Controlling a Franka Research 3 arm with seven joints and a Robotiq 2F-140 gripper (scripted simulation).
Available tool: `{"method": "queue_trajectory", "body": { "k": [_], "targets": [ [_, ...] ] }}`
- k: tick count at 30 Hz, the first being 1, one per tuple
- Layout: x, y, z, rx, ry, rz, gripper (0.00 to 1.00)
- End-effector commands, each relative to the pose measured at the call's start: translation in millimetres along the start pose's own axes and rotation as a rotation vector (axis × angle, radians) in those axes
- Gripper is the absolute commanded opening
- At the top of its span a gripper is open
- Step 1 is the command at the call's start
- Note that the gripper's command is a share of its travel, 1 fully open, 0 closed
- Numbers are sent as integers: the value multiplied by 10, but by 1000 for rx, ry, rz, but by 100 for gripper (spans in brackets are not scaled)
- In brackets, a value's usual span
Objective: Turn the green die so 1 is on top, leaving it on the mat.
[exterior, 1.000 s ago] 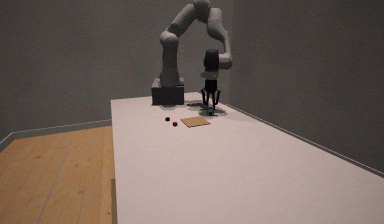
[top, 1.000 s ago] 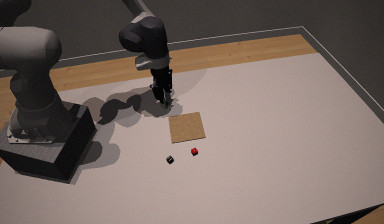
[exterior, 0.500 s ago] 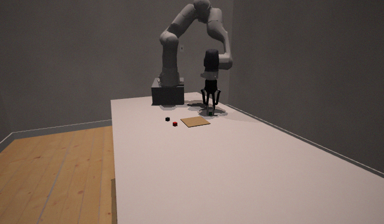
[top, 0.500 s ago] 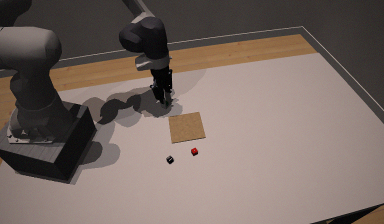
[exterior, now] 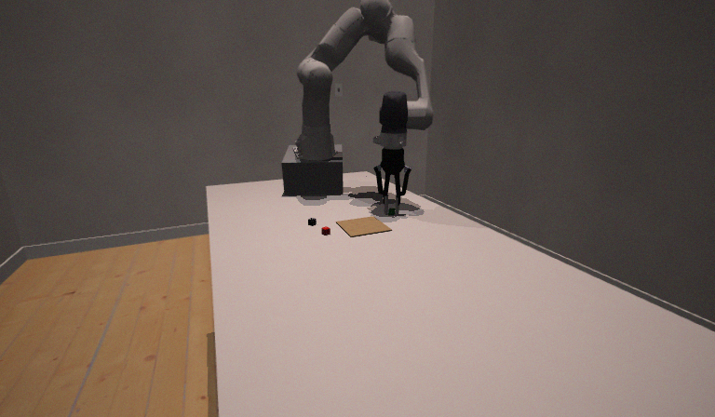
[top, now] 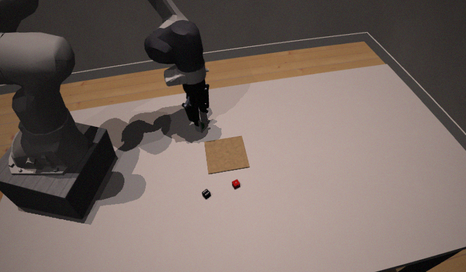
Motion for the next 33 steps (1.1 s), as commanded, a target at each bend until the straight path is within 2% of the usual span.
{"method": "queue_trajectory", "body": {
  "k": [1,7,8,33],
  "targets": [
    [-2,8,2,2,1,-2,21],
    [-2,8,2,2,1,-2,21],
    [-2,8,2,2,1,-2,9],
    [-2,8,2,2,1,-2,9]
  ]
}}
Point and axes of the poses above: the point where the finger pads meet when closed, its own x axis back along the fingers, its own z axis across the jaws, y = z × x, the point moved 7 cm from there along x, back along the fingers, and after that the axes turned 6 degrees about -x, right-handed, at the moved point
